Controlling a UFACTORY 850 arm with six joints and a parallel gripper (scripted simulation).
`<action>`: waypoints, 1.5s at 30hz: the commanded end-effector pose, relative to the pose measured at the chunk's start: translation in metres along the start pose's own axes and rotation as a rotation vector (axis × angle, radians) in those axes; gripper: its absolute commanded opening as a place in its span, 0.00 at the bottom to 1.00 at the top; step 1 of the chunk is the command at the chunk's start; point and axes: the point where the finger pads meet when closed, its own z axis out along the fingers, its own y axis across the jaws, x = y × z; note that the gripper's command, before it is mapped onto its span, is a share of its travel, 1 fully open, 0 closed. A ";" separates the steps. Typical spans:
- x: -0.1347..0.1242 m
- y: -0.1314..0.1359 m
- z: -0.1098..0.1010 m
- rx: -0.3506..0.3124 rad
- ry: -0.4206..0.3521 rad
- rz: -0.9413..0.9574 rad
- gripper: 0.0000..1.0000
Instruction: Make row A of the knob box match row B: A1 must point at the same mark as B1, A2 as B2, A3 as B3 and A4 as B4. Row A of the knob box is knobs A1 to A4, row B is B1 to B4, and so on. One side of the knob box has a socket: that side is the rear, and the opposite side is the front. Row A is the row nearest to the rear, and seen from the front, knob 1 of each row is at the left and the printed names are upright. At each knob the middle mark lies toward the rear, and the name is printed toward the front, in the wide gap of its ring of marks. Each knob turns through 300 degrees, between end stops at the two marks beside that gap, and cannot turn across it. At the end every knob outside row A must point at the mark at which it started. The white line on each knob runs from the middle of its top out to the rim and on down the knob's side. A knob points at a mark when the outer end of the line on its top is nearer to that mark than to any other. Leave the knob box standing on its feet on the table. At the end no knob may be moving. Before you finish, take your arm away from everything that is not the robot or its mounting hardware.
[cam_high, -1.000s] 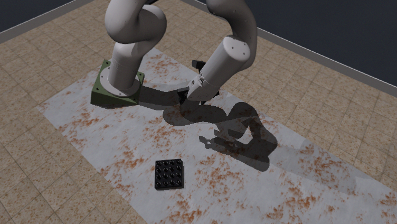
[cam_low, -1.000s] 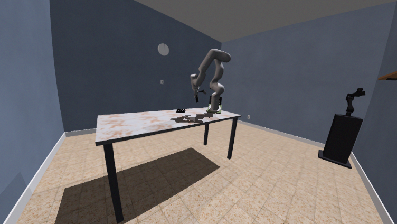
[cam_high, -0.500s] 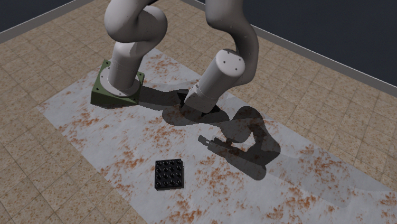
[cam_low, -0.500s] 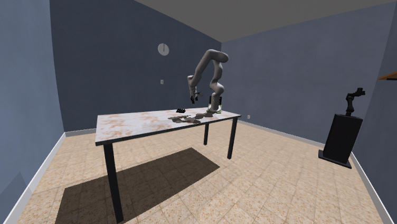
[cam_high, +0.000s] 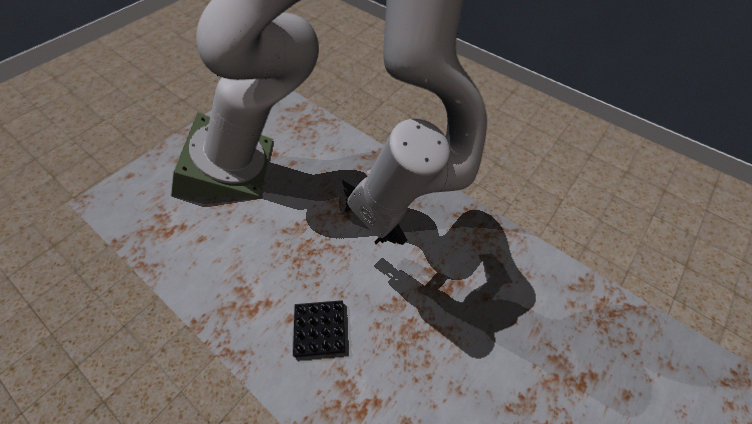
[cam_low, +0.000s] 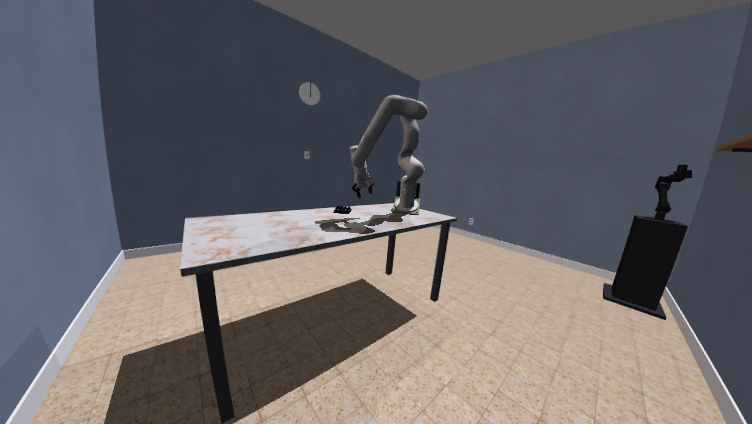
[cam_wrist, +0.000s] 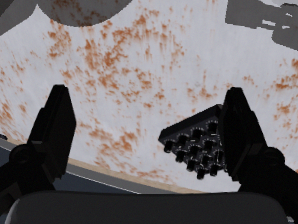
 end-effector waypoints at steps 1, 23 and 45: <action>-0.008 0.009 0.003 -0.016 0.016 0.154 1.00; -0.058 0.044 0.020 -0.076 0.115 0.864 1.00; -0.123 0.070 0.038 -0.109 0.230 1.572 1.00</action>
